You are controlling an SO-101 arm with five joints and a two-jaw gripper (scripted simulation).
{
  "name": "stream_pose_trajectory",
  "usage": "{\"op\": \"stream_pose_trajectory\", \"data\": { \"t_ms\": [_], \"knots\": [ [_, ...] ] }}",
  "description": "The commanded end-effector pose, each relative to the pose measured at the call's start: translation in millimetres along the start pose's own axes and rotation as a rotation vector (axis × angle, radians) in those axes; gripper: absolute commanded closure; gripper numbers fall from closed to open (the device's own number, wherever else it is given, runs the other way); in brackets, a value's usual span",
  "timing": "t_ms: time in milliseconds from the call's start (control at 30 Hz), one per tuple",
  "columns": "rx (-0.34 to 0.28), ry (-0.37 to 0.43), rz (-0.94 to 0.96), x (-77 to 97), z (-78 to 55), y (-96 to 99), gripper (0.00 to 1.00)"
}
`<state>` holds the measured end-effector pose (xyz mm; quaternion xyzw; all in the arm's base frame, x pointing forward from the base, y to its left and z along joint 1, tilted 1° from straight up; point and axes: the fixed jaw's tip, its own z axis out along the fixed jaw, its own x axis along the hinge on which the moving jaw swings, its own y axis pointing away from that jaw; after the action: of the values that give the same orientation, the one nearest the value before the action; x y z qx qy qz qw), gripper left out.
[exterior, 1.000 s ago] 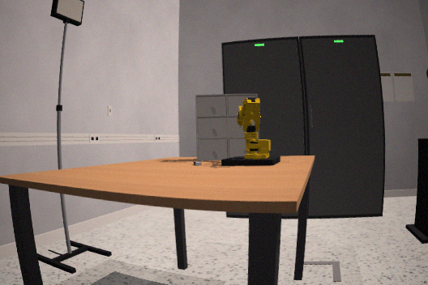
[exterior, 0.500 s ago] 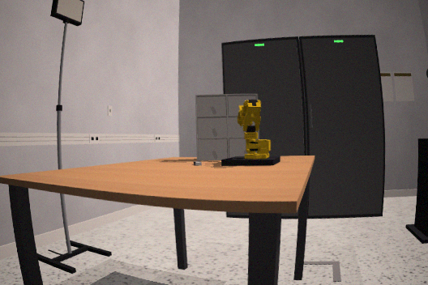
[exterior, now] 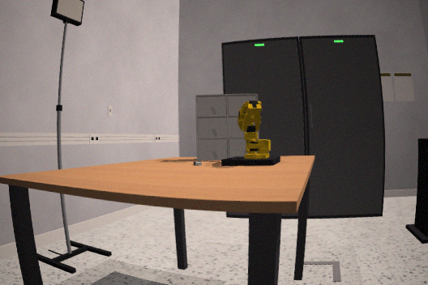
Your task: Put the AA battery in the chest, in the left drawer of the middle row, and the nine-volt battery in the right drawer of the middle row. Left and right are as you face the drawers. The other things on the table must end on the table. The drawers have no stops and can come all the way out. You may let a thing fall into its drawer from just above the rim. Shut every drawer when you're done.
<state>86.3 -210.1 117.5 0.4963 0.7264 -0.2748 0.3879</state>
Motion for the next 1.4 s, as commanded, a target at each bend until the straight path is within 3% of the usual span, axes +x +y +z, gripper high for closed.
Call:
{"op": "stream_pose_trajectory", "data": {
  "t_ms": [0, 533, 600, 933, 1367],
  "knots": [
    [-0.001, 0.04, -0.009, 1.7, -5.3, 0.1, 0.79],
    [-0.003, 0.3, -0.015, 31.3, -31.3, -0.8, 0.79],
    [-0.003, 0.3, -0.015, 31.3, -31.3, -0.8, 0.79],
    [-0.007, 0.473, -0.018, 51.5, -56.0, -0.9, 0.79],
    [-0.007, 0.478, -0.018, 52.0, -56.8, -0.9, 0.79]
  ]
}}
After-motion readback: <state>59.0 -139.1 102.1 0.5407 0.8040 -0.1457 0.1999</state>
